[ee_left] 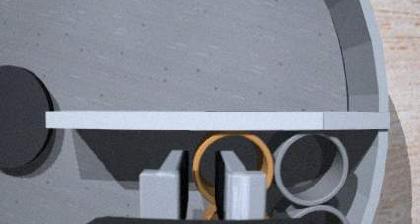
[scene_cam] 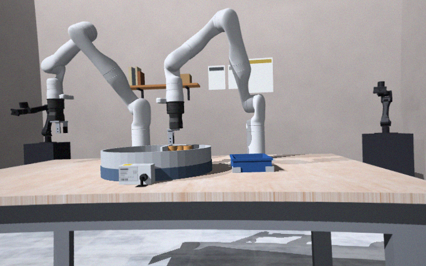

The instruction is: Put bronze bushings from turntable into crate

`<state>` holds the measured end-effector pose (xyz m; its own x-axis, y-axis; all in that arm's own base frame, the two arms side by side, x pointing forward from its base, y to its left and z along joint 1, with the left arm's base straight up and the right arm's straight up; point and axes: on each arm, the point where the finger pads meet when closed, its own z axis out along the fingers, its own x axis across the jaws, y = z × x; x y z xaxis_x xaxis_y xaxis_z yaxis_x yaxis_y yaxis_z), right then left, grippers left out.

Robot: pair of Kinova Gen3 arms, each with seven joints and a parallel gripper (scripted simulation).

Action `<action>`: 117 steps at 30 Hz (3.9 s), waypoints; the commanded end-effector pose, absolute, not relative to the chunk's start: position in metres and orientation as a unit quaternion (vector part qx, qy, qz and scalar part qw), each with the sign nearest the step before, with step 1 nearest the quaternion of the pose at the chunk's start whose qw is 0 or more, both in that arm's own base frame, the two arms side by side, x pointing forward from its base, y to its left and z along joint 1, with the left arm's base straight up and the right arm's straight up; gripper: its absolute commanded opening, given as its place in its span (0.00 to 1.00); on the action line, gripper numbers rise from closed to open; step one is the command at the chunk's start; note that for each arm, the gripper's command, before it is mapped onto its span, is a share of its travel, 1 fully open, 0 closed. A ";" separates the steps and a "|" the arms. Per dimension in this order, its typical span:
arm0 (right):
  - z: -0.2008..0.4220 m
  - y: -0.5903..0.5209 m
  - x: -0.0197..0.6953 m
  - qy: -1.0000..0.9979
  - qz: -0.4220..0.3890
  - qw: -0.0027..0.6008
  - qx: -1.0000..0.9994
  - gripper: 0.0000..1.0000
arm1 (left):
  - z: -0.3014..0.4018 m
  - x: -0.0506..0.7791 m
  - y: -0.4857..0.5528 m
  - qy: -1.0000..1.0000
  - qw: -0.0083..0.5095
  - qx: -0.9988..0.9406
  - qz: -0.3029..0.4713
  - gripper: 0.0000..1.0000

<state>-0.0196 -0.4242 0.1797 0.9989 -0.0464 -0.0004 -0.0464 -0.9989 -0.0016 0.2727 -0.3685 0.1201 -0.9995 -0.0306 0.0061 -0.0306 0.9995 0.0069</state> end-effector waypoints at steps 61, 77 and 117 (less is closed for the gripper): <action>0.180 -0.425 -0.020 0.023 0.000 0.000 -1.000 1.00 | 0.113 0.273 -0.369 -1.000 0.002 0.015 -0.003 0.36; 0.180 -0.425 -0.020 0.023 0.000 0.000 -1.000 1.00 | 0.113 0.273 -0.369 -1.000 0.002 0.015 -0.003 0.36; 0.180 -0.425 -0.020 0.023 0.000 0.000 -1.000 1.00 | 0.089 0.273 -0.369 -1.000 0.002 0.015 -0.003 0.36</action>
<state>-0.0196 -0.4242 0.1797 0.9989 -0.0464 -0.0004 -0.0464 -0.9989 -0.0016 0.2729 -0.3687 0.0886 -0.9995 -0.0307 0.0054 -0.0307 0.9995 0.0065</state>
